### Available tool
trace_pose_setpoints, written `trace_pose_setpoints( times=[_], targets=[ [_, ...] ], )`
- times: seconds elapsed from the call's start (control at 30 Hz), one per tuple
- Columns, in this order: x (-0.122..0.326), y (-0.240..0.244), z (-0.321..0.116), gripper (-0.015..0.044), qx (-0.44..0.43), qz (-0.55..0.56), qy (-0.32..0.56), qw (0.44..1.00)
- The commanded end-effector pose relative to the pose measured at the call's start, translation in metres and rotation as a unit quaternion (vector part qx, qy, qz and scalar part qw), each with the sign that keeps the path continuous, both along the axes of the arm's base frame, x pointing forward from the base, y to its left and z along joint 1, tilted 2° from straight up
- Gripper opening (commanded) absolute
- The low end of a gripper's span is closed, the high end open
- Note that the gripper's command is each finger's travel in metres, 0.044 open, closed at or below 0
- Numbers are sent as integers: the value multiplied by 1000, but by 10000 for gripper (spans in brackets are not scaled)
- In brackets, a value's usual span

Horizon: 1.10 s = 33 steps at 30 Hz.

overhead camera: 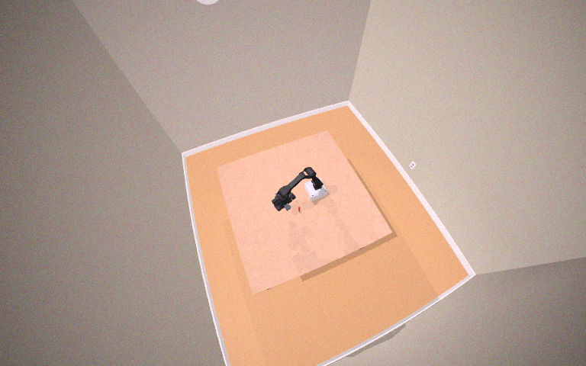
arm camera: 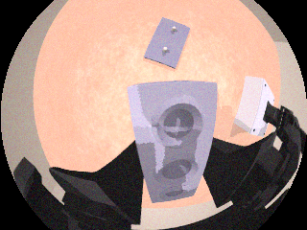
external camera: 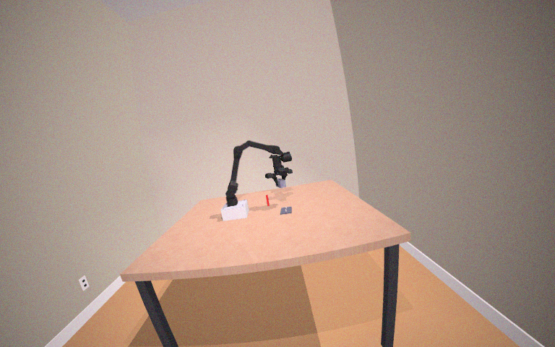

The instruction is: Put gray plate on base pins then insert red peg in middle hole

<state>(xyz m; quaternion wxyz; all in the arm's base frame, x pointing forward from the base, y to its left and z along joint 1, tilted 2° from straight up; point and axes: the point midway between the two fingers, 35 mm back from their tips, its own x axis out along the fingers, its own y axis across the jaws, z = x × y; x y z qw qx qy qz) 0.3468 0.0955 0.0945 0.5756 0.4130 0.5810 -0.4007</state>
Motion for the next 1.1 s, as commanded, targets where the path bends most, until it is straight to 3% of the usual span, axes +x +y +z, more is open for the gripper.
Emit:
trace_pose_setpoints(
  times=[0.0,1.07],
  targets=[
    [1,-7,-2,0,-3,-12,3,1000],
    [15,-97,-54,0,-7,-143,3,990]
  ],
)
